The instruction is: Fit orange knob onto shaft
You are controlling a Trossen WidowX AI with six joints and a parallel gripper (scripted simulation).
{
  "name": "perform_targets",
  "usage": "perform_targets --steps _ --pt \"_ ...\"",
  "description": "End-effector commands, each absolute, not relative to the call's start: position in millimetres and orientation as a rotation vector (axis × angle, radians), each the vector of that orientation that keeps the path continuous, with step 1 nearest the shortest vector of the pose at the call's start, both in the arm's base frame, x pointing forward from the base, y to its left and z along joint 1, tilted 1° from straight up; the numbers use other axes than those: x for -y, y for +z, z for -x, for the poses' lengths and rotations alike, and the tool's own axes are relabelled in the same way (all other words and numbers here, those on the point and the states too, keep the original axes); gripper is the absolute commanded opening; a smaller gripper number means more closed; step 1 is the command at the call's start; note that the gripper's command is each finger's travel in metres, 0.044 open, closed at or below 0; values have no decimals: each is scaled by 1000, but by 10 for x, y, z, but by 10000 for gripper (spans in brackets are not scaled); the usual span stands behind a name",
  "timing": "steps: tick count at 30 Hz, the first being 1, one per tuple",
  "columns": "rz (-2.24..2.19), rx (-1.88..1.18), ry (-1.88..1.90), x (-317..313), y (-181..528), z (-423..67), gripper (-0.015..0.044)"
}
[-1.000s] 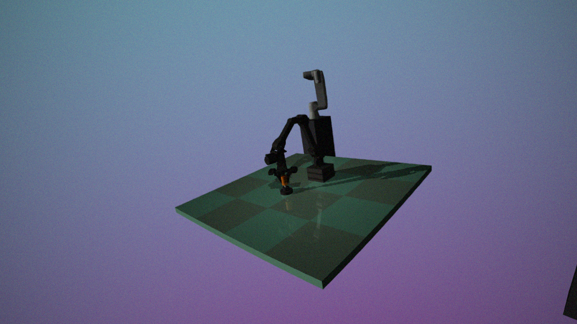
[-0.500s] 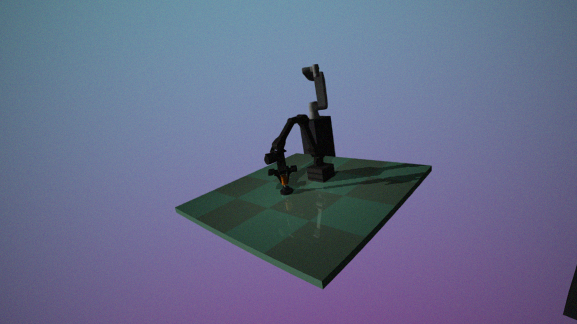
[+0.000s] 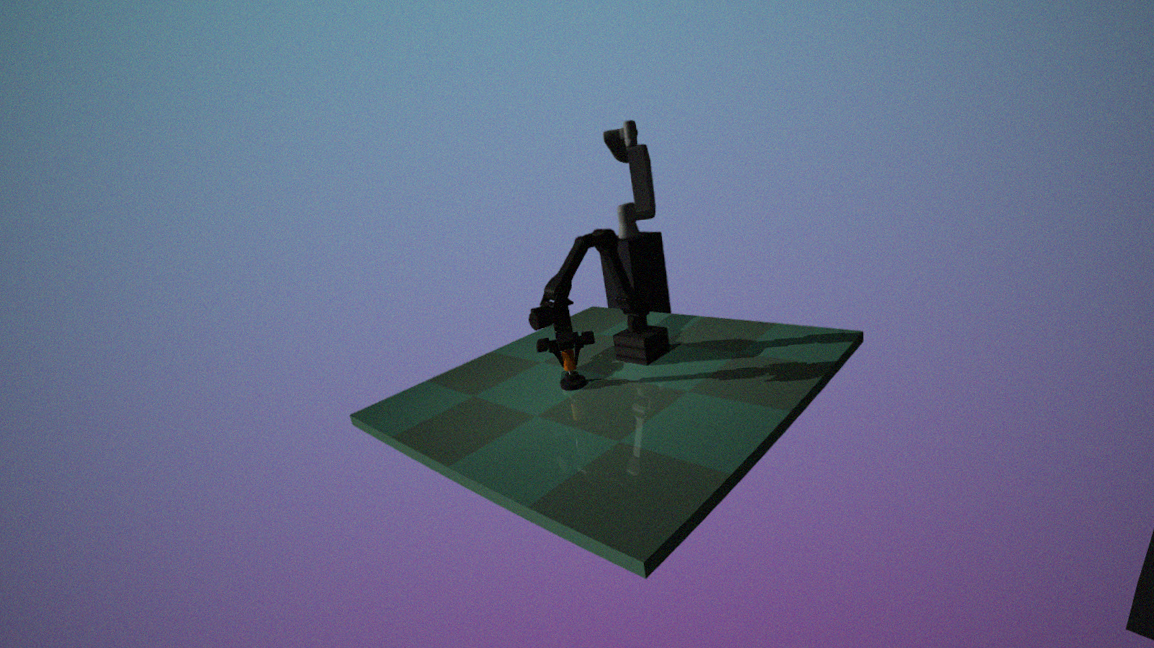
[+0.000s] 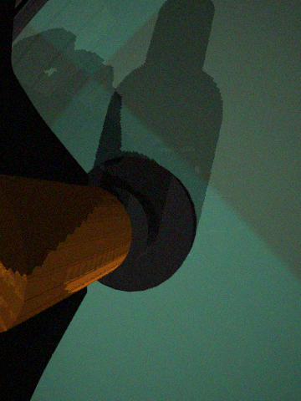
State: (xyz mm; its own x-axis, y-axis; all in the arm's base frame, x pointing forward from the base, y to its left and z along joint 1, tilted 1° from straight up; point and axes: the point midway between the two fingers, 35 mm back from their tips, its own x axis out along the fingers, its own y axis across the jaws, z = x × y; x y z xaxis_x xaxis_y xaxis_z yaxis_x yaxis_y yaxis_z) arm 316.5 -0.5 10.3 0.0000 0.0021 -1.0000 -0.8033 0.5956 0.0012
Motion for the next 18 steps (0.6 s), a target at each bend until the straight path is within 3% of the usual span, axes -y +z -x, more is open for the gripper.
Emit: perform_targets --steps 1,18 --pt "732 -1444 730 9 97 -3173 0" --pt "751 -1437 750 6 147 -3172 0"
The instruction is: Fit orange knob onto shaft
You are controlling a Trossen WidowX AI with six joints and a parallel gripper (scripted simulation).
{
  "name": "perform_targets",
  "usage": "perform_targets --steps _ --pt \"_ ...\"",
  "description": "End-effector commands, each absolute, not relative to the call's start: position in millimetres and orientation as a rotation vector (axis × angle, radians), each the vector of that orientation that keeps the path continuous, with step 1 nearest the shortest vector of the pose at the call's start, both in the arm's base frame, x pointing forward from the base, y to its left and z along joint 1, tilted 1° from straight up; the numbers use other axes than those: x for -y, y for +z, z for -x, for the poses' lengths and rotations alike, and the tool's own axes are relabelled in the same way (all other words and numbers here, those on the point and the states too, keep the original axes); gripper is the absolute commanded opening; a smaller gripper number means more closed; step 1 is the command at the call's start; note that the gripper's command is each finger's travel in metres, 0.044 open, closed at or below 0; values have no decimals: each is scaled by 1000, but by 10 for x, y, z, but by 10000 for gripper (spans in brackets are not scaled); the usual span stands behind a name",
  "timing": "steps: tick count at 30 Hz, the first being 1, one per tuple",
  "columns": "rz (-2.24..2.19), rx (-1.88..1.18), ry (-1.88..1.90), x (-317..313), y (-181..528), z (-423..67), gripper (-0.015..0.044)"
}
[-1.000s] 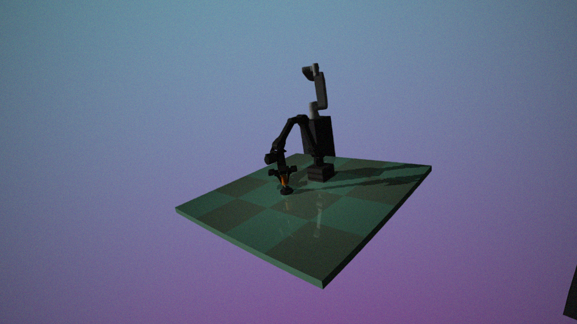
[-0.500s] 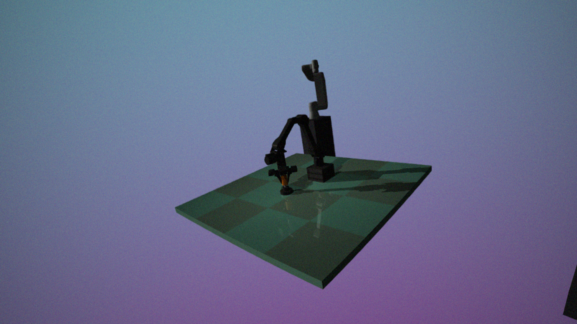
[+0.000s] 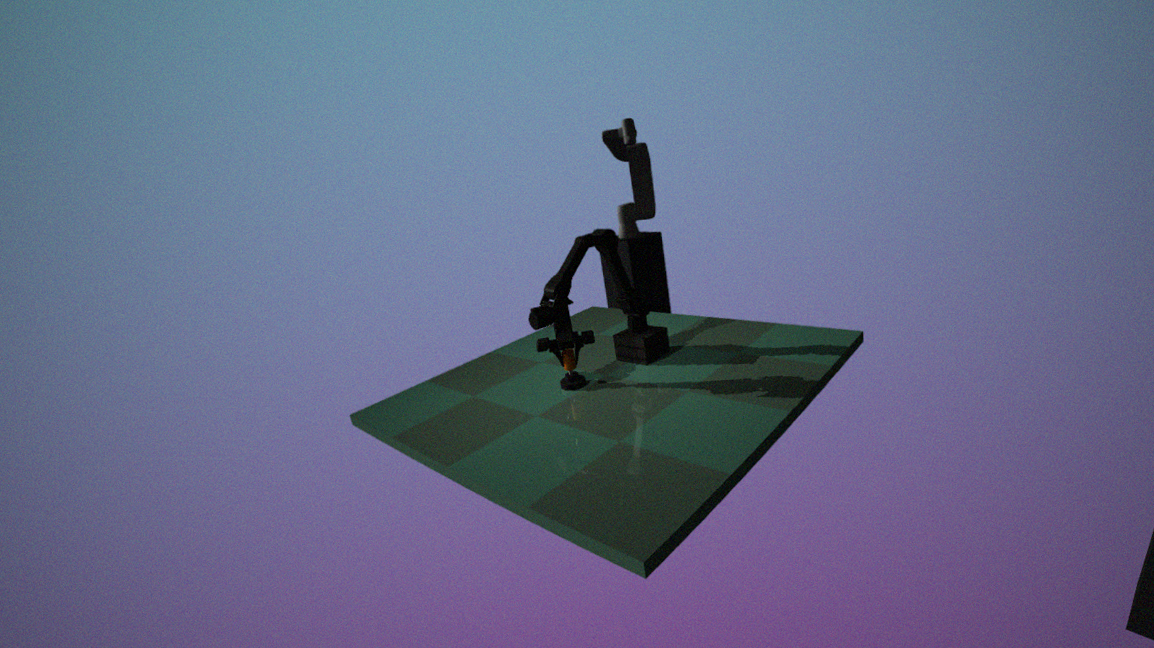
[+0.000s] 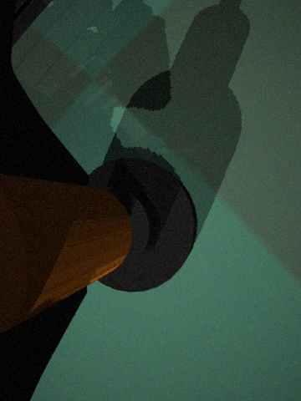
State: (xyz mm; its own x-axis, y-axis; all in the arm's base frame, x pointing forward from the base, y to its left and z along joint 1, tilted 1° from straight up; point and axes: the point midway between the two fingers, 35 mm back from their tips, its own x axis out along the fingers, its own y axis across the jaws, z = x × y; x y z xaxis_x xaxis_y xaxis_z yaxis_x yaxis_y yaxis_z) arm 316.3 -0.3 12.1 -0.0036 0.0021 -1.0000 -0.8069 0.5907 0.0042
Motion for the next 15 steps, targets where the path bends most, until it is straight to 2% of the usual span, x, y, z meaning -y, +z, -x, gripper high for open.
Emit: perform_targets --steps 1,5,15 --pt "773 -1429 771 6 147 -3172 0" --pt "884 -1384 882 8 138 -3176 0" --pt "892 -1380 890 10 110 -3166 0"
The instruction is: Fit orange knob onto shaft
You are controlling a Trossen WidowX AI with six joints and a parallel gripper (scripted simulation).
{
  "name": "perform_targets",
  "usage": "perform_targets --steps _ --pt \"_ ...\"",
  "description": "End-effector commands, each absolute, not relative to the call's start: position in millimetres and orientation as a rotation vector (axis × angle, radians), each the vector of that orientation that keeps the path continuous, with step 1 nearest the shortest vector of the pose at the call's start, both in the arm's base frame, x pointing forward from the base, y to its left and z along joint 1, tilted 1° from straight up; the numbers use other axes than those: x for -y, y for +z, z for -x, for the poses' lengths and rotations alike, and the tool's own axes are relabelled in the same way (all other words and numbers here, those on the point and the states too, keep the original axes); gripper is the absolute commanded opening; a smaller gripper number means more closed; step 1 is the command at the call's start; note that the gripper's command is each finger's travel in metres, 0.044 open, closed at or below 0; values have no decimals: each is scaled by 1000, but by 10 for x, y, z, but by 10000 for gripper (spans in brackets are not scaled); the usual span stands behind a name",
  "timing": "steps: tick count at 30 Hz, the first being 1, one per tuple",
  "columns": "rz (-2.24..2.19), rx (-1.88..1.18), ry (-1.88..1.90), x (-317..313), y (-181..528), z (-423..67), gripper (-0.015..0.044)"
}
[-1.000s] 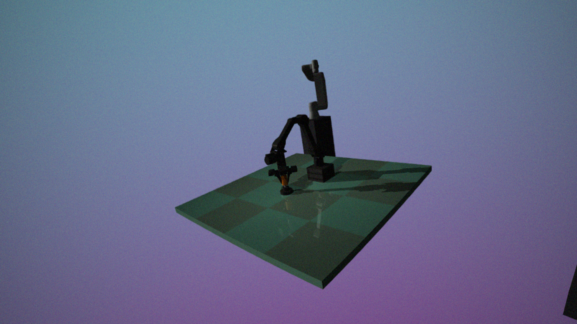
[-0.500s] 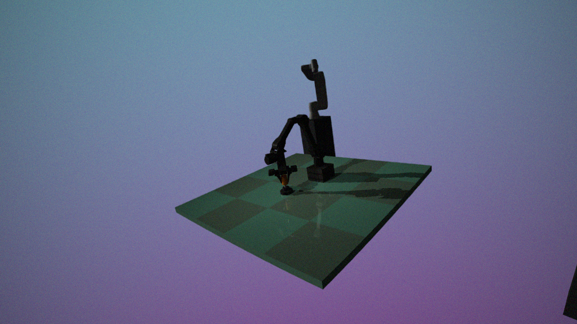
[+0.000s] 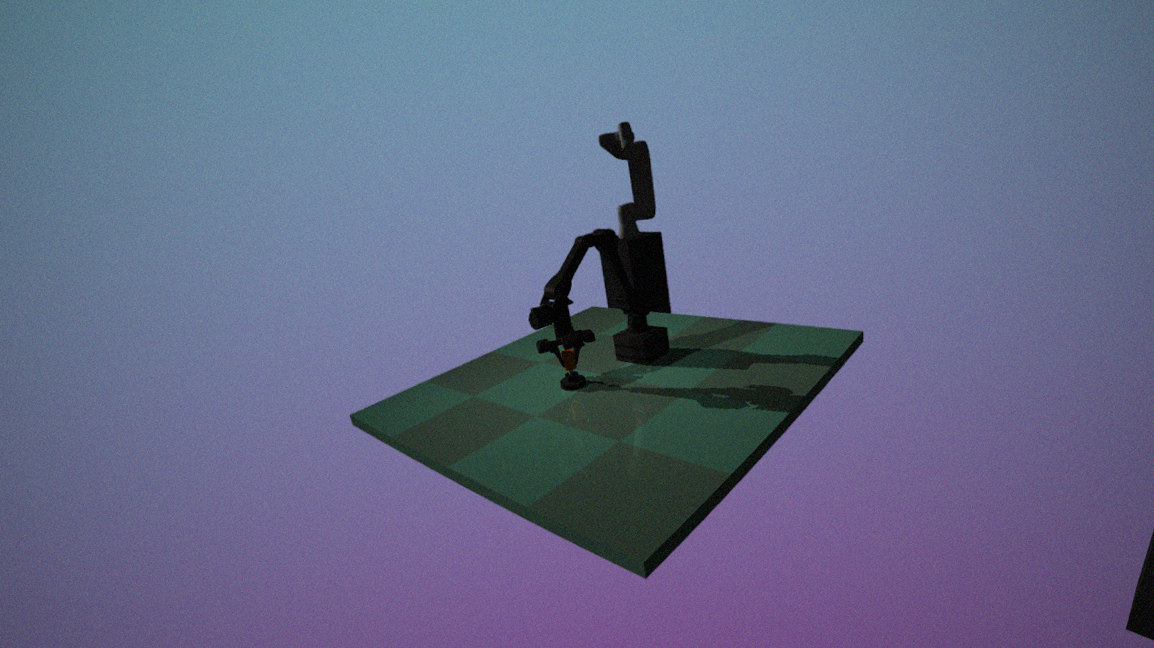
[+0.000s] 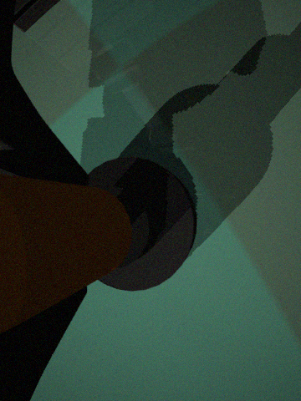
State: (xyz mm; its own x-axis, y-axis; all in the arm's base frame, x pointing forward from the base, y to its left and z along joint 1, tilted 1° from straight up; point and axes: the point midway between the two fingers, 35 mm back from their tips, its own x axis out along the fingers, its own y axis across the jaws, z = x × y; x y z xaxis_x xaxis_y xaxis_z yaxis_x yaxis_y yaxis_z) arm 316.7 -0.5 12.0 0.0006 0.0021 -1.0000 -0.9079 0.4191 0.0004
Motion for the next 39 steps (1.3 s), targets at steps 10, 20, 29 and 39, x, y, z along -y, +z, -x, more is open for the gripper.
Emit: perform_targets --steps 10,20,29,39 --pt "892 -1380 890 8 101 -3167 0" --pt "892 -1380 890 6 97 -3167 0" --pt "892 -1380 890 5 125 -3167 0" --pt "1019 -1319 1018 8 145 -3183 0"
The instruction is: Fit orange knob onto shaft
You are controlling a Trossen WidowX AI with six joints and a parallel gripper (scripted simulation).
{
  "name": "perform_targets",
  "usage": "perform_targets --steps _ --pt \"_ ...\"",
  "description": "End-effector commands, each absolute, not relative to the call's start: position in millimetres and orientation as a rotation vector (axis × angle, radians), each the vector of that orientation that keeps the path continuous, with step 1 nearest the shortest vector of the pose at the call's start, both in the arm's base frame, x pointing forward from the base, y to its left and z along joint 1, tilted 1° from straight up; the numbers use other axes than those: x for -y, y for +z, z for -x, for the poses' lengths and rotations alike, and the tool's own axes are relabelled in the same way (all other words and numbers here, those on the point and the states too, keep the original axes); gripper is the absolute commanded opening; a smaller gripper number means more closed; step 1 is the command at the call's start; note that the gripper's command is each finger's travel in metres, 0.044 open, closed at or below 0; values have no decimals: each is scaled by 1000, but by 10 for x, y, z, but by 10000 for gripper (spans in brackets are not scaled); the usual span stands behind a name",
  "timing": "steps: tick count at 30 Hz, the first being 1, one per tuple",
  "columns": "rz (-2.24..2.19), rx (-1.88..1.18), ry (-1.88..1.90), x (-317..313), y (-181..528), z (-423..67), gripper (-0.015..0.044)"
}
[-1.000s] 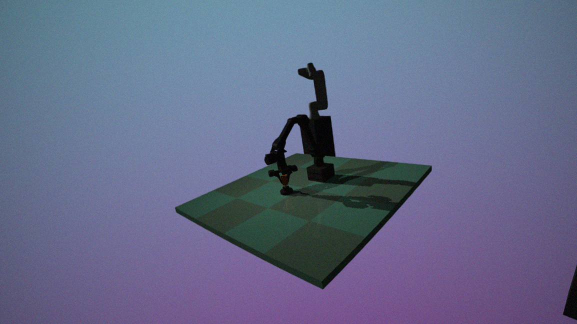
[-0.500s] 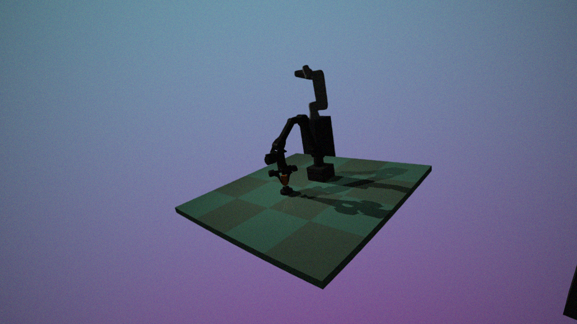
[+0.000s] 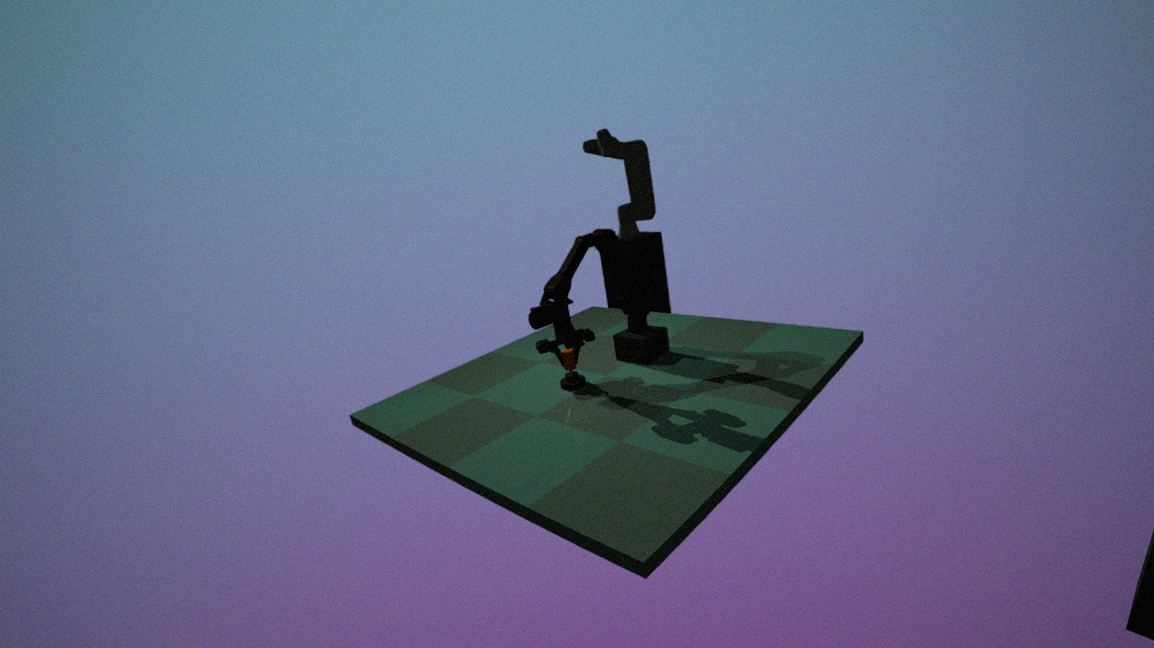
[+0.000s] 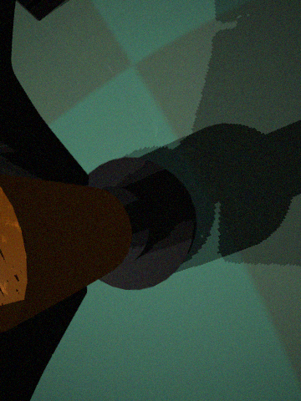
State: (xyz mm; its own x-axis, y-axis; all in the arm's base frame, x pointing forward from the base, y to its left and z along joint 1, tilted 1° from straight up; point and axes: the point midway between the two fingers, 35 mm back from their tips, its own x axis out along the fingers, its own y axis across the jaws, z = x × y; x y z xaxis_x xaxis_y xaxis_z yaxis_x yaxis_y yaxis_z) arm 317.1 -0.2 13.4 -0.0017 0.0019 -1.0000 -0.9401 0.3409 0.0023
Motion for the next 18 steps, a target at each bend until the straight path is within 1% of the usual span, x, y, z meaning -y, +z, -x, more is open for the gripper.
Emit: perform_targets --steps 1,18 --pt "1042 -1307 1041 9 140 -3184 0" --pt "1050 -1303 1049 6 103 -3172 0"
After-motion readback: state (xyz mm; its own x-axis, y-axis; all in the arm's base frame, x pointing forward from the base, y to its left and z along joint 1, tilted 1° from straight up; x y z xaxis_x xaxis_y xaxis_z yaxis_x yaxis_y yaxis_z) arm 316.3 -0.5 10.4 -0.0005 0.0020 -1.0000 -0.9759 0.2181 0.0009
